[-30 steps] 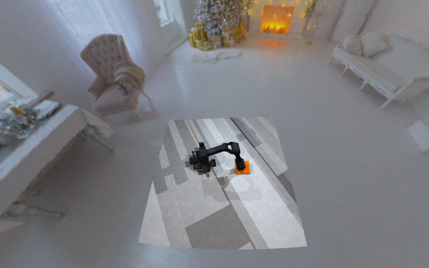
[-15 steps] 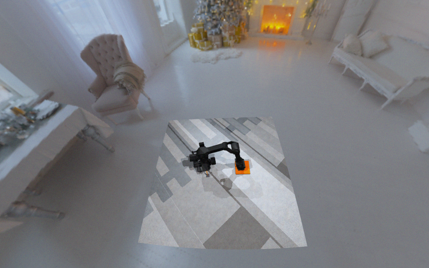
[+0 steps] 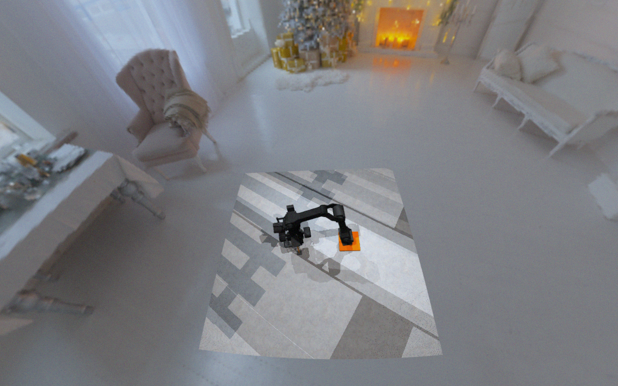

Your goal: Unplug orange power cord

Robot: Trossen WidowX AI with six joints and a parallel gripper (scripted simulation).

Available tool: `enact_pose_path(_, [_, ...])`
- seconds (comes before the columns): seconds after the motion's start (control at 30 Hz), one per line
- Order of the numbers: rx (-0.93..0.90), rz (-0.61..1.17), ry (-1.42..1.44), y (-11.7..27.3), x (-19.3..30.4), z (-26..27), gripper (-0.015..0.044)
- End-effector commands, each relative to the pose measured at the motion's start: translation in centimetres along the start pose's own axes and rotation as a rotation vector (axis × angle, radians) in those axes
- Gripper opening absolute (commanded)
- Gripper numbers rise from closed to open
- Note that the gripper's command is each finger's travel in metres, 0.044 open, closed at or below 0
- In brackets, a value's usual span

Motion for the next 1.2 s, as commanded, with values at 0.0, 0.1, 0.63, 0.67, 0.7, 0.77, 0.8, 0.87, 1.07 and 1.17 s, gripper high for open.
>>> enact_pose_path(0.0, [-0.001,0.001,0.0,0.0,0.0,0.0,0.0028])
enact_pose_path(0.1, [-0.001,0.001,0.0,0.0,0.0,0.0,0.0008])
enact_pose_path(0.63, [0.0,-0.002,0.002,0.0,-2.0,0.3,0.0])
enact_pose_path(0.67, [0.0,-0.002,0.002,0.0,-2.2,0.4,0.0])
enact_pose_path(0.7, [0.0,-0.002,0.002,0.0,-2.3,0.4,0.0])
enact_pose_path(0.77, [0.0,-0.003,0.003,0.0,-2.6,0.5,0.0])
enact_pose_path(0.8, [0.0,-0.003,0.003,0.0,-2.8,0.5,0.0])
enact_pose_path(0.87, [0.0,-0.003,0.003,0.0,-3.1,0.6,0.0])
enact_pose_path(1.07, [0.0,-0.004,0.004,0.0,-4.1,0.9,0.0])
enact_pose_path(1.17, [0.0,-0.005,0.004,0.0,-4.5,1.0,0.0])
Point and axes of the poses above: the point midway between the two fingers, 35 mm back from their tips, its own y axis back along the fingers, its own z axis across the jaws, x = y × z, the point moved 8 cm from there along y, back along the fingers, and after that the axes turned 14 degrees about -y, right-handed, at the moved point
